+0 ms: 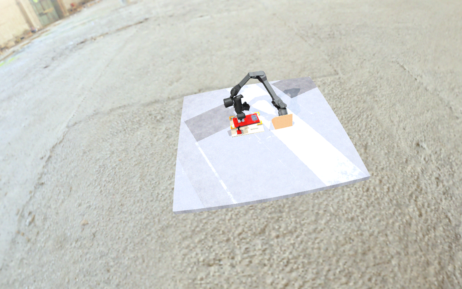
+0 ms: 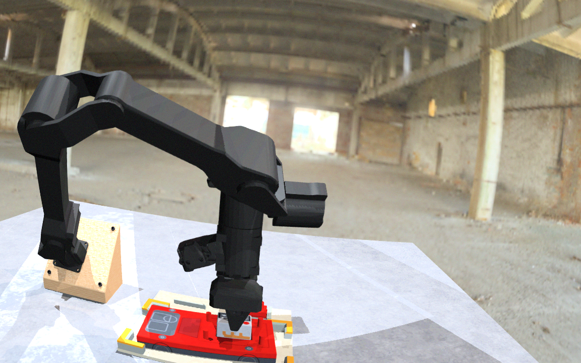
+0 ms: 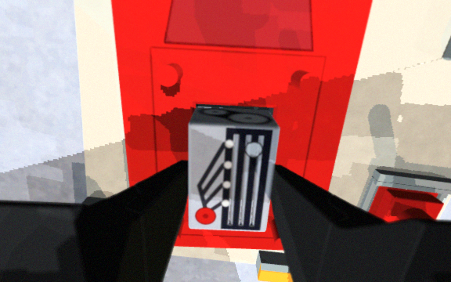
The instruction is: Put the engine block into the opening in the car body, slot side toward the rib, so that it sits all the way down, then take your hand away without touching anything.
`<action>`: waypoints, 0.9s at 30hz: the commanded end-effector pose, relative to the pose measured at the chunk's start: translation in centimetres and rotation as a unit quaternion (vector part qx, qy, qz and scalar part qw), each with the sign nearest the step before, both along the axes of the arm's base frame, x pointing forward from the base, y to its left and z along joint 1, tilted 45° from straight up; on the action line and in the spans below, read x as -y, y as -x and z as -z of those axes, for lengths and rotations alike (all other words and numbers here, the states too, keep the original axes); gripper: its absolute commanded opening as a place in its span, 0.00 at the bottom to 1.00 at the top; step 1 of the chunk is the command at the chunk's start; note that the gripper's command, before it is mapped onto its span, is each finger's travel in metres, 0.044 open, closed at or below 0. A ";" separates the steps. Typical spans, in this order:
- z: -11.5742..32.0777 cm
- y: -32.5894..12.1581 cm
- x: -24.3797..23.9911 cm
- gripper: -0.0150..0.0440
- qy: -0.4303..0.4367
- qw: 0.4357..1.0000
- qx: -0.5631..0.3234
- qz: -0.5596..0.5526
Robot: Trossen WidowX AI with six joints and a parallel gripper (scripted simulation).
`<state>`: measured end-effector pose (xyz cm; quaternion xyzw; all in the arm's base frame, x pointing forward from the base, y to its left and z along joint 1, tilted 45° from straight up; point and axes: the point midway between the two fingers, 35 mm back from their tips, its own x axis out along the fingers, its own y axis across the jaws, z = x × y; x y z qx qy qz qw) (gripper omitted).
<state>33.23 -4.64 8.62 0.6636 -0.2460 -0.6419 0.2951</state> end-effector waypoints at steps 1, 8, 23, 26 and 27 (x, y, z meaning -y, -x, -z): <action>0.0 0.0 0.0 0.66 0.000 1.000 0.000 0.000; 0.0 0.0 0.0 0.97 0.000 1.000 0.000 0.000; -0.7 0.1 -0.8 1.00 0.002 1.000 -0.001 -0.001; -0.9 0.1 -1.0 1.00 0.002 1.000 -0.001 -0.002; -0.9 0.1 -1.0 1.00 0.002 1.000 -0.001 -0.002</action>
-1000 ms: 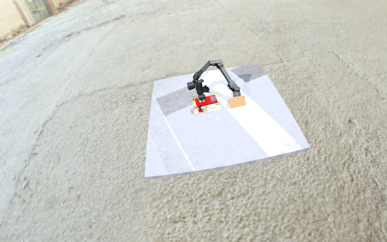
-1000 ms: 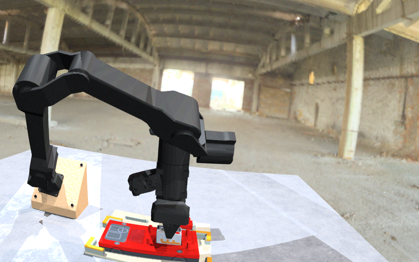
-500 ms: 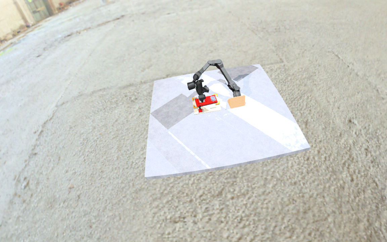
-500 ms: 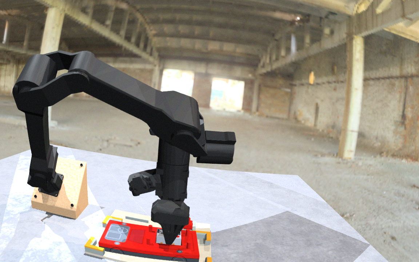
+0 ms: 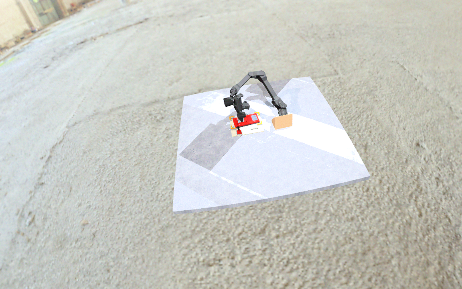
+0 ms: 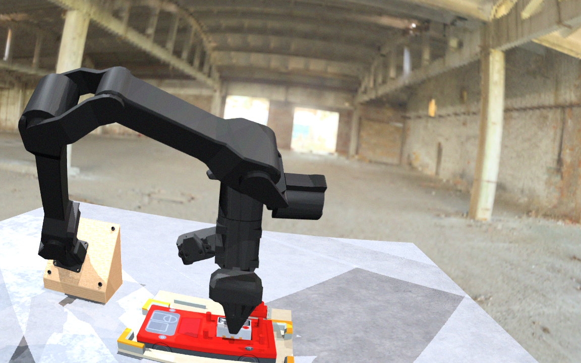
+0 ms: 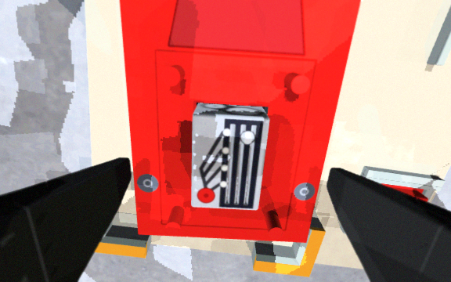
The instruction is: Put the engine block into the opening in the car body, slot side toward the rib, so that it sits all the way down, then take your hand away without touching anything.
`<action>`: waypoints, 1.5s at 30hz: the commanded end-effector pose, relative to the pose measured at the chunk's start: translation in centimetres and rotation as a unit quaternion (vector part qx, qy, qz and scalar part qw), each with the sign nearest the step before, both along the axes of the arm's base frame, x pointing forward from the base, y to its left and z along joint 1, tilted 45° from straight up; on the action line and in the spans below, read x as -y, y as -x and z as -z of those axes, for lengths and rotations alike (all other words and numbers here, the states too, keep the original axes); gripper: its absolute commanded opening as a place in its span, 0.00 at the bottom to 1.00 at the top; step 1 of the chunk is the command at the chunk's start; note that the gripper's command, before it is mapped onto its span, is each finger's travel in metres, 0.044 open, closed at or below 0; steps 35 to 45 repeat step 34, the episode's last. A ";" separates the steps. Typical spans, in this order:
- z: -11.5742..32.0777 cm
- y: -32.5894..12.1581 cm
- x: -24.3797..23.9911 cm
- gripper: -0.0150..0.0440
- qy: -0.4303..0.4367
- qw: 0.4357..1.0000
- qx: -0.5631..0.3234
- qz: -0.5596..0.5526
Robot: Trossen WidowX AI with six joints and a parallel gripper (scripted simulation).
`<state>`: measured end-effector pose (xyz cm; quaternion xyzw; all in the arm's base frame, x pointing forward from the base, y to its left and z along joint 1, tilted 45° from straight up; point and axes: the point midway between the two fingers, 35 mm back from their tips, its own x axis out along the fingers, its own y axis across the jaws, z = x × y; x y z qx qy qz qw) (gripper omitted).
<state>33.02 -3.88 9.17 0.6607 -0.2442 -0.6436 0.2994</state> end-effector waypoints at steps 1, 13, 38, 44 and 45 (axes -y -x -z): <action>-0.4 -0.1 -0.3 1.00 0.000 1.000 0.003 0.001; -0.4 -0.1 -0.3 0.51 0.000 1.000 0.003 0.001; -0.4 -0.1 -0.3 0.25 0.000 1.000 0.003 0.001; -0.4 -0.1 -0.3 0.25 0.000 1.000 0.003 0.001; -0.4 -0.1 -0.3 0.25 0.000 1.000 0.003 0.001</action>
